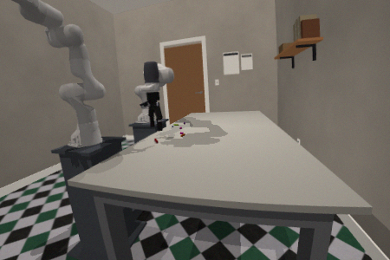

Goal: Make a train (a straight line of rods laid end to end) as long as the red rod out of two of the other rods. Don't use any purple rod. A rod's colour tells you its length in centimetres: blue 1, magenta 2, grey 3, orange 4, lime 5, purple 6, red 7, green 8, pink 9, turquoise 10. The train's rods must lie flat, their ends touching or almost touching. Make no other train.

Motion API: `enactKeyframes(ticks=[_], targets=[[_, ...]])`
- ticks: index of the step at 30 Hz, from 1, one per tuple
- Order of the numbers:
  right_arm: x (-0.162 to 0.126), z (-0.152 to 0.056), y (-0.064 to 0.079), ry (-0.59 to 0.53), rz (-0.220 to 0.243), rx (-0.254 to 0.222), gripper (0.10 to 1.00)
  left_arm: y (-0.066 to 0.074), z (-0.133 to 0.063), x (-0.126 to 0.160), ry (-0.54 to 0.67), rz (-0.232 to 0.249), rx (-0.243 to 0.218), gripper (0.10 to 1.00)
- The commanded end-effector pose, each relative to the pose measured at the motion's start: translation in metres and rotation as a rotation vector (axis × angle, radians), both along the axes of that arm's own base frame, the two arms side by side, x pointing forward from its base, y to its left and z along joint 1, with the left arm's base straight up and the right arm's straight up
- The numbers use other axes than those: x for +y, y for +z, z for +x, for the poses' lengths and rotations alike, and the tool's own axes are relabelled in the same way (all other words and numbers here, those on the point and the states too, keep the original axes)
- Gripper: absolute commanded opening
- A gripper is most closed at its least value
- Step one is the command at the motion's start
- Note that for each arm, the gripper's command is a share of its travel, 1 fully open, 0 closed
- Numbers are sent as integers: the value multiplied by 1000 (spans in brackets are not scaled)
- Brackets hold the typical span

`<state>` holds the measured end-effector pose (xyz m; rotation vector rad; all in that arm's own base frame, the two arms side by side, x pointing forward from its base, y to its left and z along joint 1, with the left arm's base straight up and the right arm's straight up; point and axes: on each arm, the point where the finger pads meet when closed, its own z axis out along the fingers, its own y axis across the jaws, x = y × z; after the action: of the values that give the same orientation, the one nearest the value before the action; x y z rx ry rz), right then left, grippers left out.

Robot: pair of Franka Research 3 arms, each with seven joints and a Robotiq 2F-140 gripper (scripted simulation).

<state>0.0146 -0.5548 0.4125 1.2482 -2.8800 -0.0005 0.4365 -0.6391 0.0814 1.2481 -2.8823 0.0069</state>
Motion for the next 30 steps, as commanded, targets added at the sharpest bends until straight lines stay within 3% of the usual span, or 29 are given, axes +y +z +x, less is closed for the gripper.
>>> enactKeyframes(ticks=[1, 6, 10, 30], targets=[[1, 0, 1, -6, 1, -3, 1000, -2, 0, 1, -8, 4, 1, 1000], [1, 0, 1, -6, 1, -3, 1000, -1, 1, 2, 20, 5, 1, 1000], [1, 0, 1, -6, 1, -3, 1000, 0, 9, 12, 197, 7, 0, 1000], [1, 0, 1, -6, 1, -3, 1000, 3, 25, 32, 539, 10, -1, 1000]])
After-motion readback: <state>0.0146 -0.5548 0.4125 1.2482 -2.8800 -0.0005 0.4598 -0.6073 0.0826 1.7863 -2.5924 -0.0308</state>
